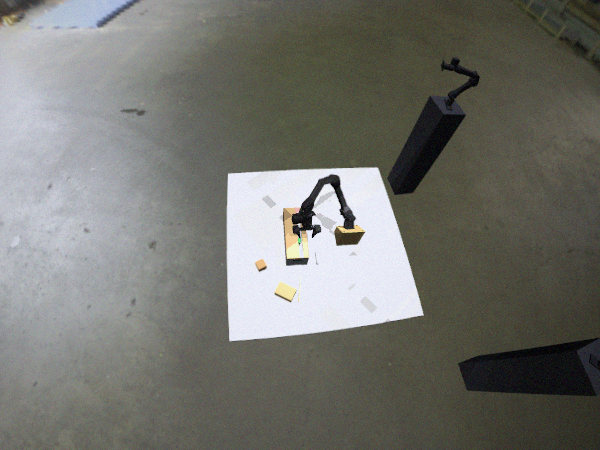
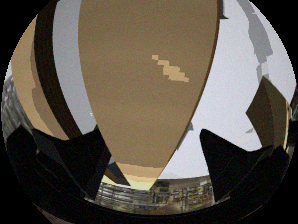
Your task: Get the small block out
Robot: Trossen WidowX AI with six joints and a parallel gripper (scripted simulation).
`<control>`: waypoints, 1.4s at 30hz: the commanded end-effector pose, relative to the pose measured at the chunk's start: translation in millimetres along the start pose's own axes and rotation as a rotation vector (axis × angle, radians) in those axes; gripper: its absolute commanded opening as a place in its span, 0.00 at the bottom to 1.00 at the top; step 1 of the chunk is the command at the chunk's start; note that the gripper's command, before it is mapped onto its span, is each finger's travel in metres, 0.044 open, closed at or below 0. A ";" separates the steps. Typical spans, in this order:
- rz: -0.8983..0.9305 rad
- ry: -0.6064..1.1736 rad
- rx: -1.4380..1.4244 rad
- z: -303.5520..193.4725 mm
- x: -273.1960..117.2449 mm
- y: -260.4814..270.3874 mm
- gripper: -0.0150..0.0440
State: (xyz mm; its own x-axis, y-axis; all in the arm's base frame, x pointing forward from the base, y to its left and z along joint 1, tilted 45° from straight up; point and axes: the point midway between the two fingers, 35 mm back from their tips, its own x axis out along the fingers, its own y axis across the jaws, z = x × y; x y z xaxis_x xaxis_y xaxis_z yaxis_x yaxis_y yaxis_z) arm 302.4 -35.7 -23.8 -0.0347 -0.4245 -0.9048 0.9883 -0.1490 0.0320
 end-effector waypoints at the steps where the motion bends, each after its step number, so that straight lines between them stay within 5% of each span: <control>1: -0.001 0.005 0.002 -12.5 4.3 0.1 0.93; 42: -0.001 0.004 0.002 -7.6 2.6 -1.5 0.93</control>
State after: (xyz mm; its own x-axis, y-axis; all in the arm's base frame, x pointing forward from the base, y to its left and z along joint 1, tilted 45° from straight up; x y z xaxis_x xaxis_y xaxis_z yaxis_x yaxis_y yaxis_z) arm 302.5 -27.8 -32.6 -0.0364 -0.4226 -0.9056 0.9876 -0.1535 0.0319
